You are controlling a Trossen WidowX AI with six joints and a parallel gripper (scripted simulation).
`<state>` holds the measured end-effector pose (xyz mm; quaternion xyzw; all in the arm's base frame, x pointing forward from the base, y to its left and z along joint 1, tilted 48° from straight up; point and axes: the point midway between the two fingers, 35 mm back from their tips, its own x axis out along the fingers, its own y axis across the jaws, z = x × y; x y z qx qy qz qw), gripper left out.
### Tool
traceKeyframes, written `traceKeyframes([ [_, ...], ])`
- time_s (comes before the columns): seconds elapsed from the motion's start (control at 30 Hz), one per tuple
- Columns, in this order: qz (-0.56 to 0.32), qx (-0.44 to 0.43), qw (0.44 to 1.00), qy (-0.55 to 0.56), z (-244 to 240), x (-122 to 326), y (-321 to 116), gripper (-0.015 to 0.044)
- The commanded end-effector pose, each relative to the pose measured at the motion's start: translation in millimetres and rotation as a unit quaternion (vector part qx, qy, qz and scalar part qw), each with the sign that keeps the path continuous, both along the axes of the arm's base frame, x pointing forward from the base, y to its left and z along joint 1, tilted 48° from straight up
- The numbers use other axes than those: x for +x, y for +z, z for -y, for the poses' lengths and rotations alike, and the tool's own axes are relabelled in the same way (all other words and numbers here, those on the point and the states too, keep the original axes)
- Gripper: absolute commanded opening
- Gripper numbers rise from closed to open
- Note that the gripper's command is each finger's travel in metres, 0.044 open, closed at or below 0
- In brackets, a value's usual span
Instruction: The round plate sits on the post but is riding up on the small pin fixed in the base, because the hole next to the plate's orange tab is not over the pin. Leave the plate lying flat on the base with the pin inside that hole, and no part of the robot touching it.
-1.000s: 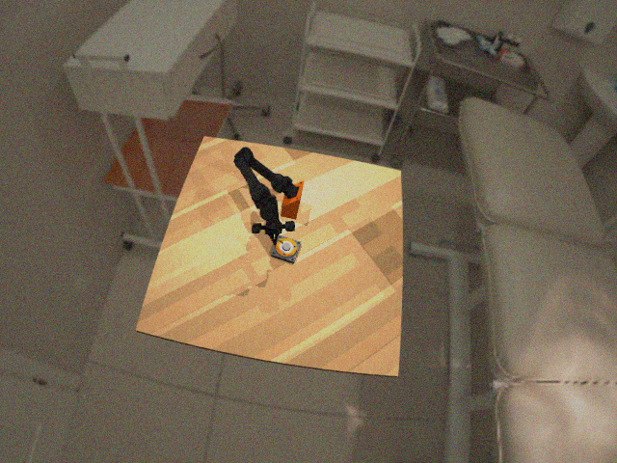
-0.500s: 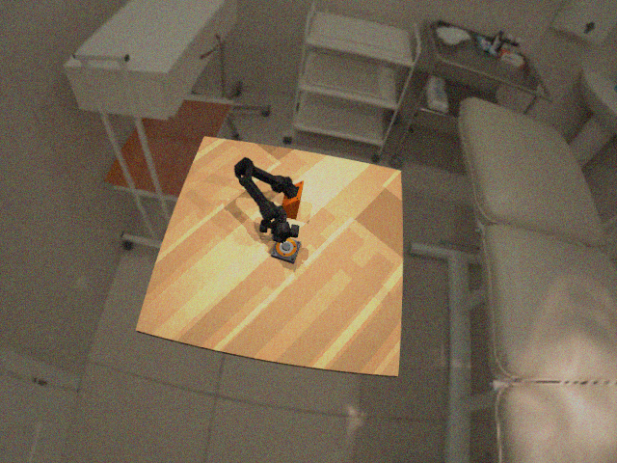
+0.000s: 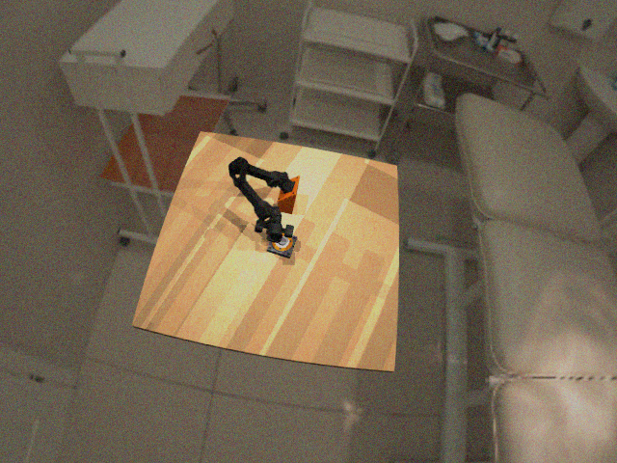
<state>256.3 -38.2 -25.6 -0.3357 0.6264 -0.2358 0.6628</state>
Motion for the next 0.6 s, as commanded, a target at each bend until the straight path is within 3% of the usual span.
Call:
traceKeyframes([
  [0.0, -0.003, -0.003, 1.000, 0.003, 1.2, -2.9, -1.8, 0.0000],
  [0.57, -0.003, -0.003, 1.000, 0.003, -1.4, -22.2, -8.5, 0.0000],
])
